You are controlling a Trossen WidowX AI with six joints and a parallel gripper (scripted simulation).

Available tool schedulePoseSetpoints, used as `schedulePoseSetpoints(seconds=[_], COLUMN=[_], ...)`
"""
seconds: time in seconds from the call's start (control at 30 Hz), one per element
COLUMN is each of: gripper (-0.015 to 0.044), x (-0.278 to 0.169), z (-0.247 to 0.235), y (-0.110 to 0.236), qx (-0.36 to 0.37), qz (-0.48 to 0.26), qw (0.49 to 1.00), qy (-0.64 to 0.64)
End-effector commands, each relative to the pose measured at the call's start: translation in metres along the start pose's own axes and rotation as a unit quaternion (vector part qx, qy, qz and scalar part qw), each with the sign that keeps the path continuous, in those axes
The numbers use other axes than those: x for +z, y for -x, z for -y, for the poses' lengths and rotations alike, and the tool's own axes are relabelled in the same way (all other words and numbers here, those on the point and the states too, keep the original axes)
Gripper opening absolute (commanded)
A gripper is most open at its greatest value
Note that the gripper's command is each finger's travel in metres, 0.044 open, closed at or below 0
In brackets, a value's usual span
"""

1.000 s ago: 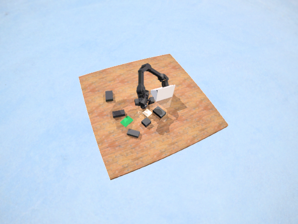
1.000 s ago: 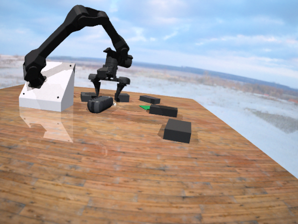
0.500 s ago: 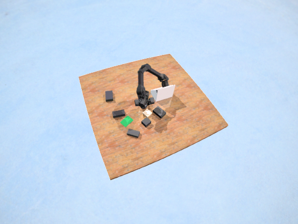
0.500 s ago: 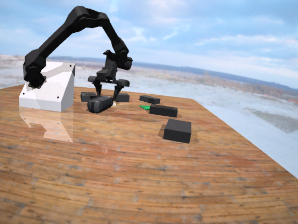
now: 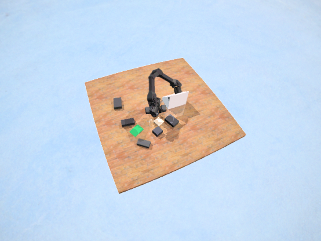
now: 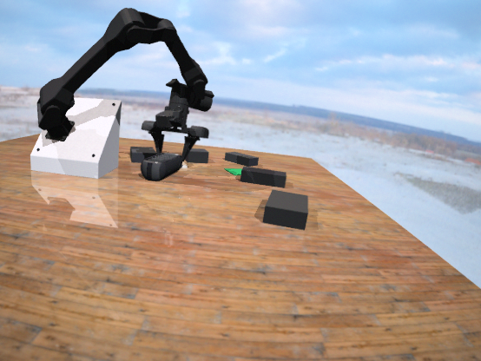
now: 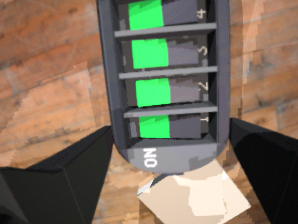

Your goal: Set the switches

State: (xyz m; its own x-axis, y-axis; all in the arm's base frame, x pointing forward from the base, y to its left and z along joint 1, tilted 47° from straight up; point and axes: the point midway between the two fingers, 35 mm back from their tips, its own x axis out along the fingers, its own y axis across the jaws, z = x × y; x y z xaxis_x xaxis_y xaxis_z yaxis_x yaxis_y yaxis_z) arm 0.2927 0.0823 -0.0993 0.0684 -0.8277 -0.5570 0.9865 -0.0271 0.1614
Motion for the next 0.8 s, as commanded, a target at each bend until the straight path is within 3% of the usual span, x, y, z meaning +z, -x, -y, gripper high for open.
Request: schedulePoseSetpoints(seconds=[0.0,0.77], gripper=[0.0336,0.0336], x=[0.002,0.013], z=[0.000,0.000], y=[0.003,0.018], qx=[0.000,0.000], qz=[0.000,-0.019], qw=[1.000,1.000], qy=[0.002,0.002])
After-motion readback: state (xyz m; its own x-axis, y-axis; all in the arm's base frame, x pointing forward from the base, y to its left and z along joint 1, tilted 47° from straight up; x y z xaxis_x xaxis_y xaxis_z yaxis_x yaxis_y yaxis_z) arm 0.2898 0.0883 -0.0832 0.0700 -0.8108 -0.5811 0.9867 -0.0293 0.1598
